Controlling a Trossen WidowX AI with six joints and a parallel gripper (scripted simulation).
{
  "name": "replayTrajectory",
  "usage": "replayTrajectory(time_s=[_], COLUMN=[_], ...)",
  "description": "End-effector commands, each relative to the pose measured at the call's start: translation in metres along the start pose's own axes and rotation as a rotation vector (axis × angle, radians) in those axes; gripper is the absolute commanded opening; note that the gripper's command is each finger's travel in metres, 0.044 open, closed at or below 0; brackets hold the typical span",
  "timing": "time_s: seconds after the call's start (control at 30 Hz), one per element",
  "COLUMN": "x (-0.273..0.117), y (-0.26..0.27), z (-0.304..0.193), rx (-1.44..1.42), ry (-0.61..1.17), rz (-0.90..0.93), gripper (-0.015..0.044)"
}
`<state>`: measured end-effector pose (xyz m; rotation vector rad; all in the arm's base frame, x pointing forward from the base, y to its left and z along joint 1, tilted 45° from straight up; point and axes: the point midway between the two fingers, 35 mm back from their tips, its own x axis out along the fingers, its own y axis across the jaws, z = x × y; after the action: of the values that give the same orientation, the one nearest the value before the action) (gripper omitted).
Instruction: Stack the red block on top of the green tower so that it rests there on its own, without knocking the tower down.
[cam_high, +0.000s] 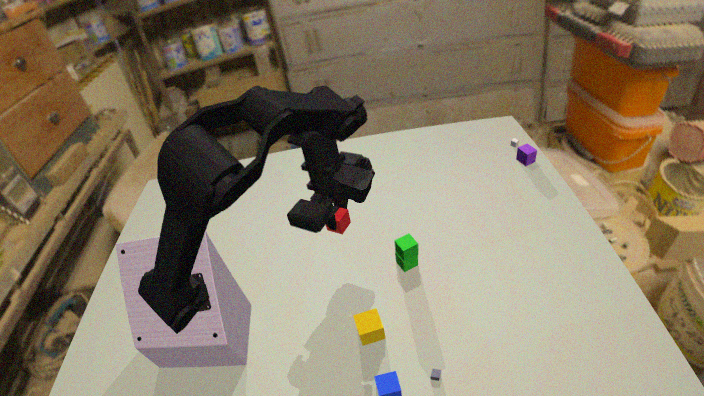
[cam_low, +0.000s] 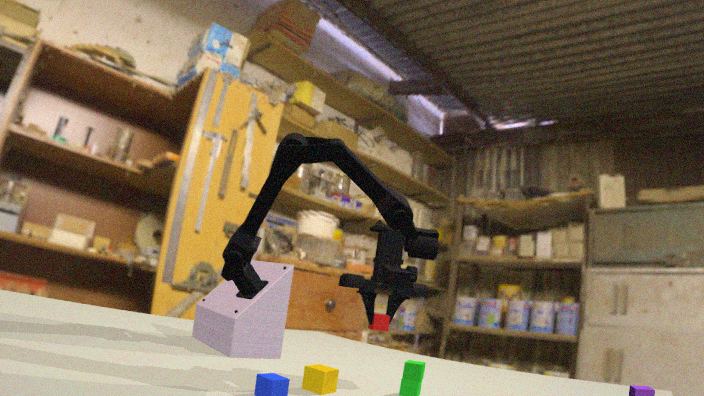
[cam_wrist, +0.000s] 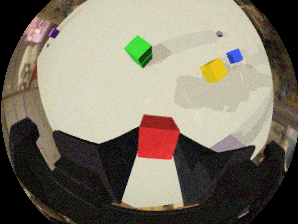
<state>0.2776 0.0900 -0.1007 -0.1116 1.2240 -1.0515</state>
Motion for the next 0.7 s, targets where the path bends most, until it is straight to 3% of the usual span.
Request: replayTrajectory(time_s=[0.0,0.67], x=[-0.003,-0.004], y=[0.008,0.035], z=[0.012,0.096], rx=[0.007,0.010], ry=[0.005,0.001], rz=[0.008,0.009], gripper=[0.0000,0.0000])
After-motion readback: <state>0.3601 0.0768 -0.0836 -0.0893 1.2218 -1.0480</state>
